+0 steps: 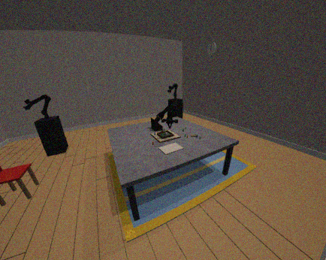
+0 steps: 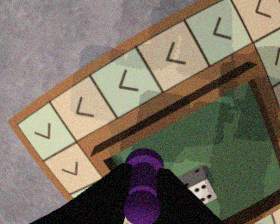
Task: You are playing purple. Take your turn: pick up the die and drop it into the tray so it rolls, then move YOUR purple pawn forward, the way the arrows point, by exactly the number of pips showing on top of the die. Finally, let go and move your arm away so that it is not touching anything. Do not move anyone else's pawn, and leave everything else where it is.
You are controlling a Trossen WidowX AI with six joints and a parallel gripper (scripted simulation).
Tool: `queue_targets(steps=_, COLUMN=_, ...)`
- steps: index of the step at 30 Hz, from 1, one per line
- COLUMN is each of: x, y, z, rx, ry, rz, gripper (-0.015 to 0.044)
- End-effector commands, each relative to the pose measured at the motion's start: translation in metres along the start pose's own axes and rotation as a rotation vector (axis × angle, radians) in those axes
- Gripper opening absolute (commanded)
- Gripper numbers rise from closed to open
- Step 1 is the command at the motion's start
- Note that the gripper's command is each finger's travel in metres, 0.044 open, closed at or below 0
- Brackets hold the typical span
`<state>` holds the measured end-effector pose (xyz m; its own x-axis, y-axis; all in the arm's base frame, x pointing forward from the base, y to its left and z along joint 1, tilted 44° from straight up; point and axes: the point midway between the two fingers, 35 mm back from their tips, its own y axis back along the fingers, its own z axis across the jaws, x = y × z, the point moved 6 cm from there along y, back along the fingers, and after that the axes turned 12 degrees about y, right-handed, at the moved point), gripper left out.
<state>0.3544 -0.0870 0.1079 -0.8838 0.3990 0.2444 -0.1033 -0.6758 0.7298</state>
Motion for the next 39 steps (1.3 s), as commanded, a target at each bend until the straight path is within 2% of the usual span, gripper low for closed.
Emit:
queue_targets(steps=1, x=0.014, y=-0.005, z=0.009, rx=-0.005, ry=-0.004, rz=-0.002, gripper=0.0)
queue_targets(steps=34, x=0.141, y=-0.057, z=0.035, rx=-0.02, ry=-0.006, rz=0.009, gripper=0.0)
queue_targets(steps=39, x=0.146, y=-0.062, z=0.034, rx=-0.021, ry=-0.006, rz=0.01, gripper=0.0)
